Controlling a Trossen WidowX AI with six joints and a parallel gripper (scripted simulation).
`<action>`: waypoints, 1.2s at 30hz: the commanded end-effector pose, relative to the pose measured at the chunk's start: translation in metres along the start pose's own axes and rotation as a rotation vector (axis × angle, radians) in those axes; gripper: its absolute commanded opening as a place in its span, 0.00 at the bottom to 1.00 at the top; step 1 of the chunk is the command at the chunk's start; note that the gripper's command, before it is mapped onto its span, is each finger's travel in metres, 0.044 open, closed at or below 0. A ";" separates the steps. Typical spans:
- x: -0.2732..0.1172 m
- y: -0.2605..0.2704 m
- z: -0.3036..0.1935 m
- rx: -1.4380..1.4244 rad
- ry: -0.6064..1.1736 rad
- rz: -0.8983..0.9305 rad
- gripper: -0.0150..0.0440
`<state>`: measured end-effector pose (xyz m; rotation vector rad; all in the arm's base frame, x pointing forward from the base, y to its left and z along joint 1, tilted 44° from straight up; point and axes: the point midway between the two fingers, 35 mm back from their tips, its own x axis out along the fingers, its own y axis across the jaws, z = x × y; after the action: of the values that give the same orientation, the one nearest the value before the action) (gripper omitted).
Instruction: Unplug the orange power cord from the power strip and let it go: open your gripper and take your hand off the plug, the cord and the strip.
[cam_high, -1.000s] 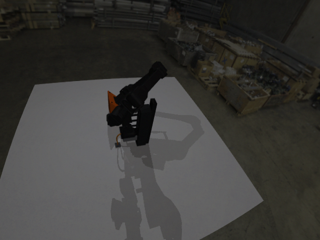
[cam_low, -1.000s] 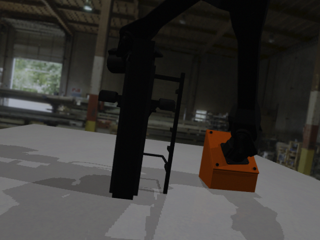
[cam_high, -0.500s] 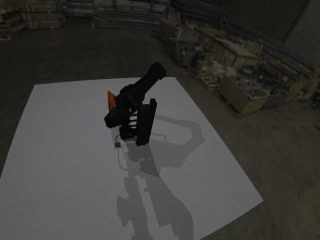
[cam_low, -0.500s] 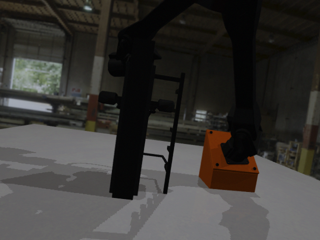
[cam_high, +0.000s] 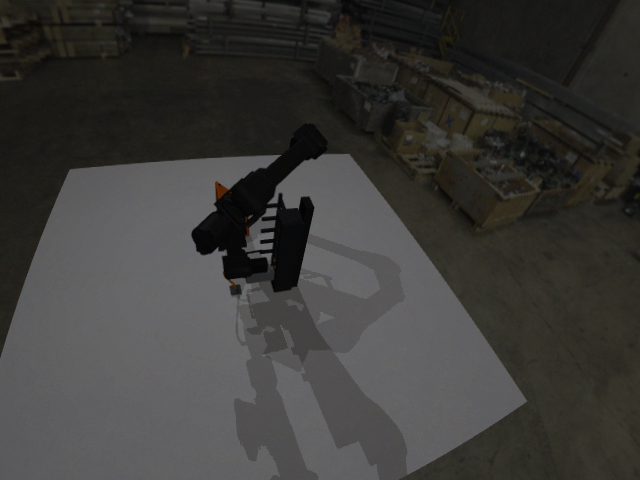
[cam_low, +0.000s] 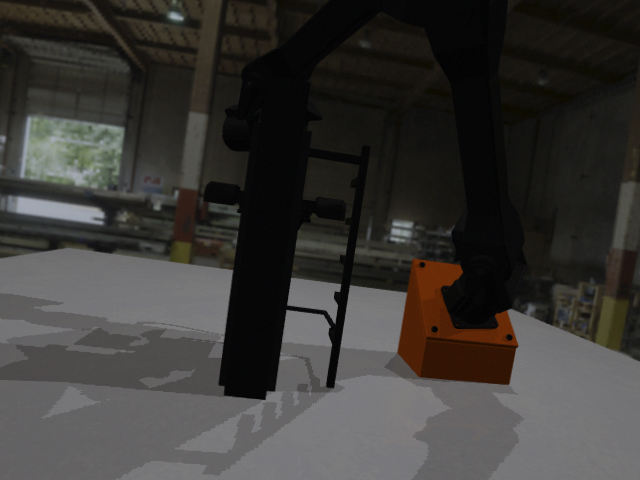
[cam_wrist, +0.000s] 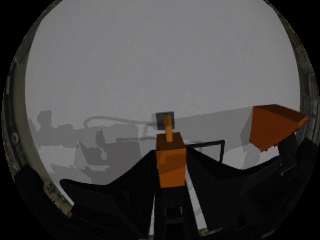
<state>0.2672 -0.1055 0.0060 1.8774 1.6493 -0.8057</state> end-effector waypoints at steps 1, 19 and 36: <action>0.000 0.000 -0.002 0.002 -0.002 0.006 0.61; -0.013 -0.001 0.058 0.001 -0.005 0.006 1.00; -0.013 -0.001 0.058 0.001 -0.005 0.006 1.00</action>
<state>0.2598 -0.1549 -0.0249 1.8883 1.6376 -0.8094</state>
